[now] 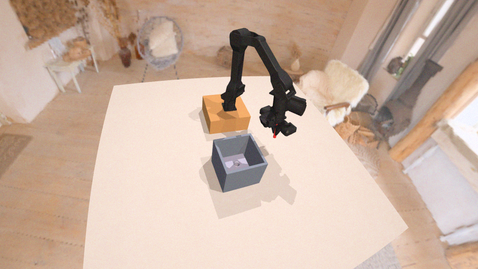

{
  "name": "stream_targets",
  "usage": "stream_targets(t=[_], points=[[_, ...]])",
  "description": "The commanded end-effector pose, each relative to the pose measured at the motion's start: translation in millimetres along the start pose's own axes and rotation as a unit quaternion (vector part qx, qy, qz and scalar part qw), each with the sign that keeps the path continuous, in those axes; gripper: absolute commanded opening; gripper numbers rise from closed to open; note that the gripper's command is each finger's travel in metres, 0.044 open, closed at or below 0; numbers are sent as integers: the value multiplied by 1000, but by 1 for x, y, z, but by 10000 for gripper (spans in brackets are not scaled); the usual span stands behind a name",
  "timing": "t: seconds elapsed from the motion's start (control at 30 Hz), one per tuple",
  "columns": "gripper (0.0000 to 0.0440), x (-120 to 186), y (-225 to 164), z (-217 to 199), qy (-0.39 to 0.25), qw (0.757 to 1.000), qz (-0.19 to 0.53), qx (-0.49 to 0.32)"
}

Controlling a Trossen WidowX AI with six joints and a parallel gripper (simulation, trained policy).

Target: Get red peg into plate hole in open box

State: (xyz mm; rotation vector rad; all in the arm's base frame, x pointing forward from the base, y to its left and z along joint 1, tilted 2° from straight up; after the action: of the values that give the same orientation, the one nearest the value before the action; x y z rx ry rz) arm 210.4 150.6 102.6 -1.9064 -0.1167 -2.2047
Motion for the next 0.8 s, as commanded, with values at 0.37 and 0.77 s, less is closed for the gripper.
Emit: stream_targets(t=[0.37, 0.77], points=[[0, 58, 19, 32, 64, 998, -11, 16], [0, 90, 57, 47, 76, 996, -47, 11]])
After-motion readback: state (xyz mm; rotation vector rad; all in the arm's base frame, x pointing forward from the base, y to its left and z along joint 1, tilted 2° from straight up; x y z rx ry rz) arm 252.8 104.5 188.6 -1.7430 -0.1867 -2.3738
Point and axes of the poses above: the point midway between the two fingers, 35 mm back from their tips, its own x axis back along the fingers, its own z axis across the jaws, y = z × x, the point moved 6 cm from there along x, back along the fingers, and after that the axes turned 2 degrees about -x, right-handed, at the moved point
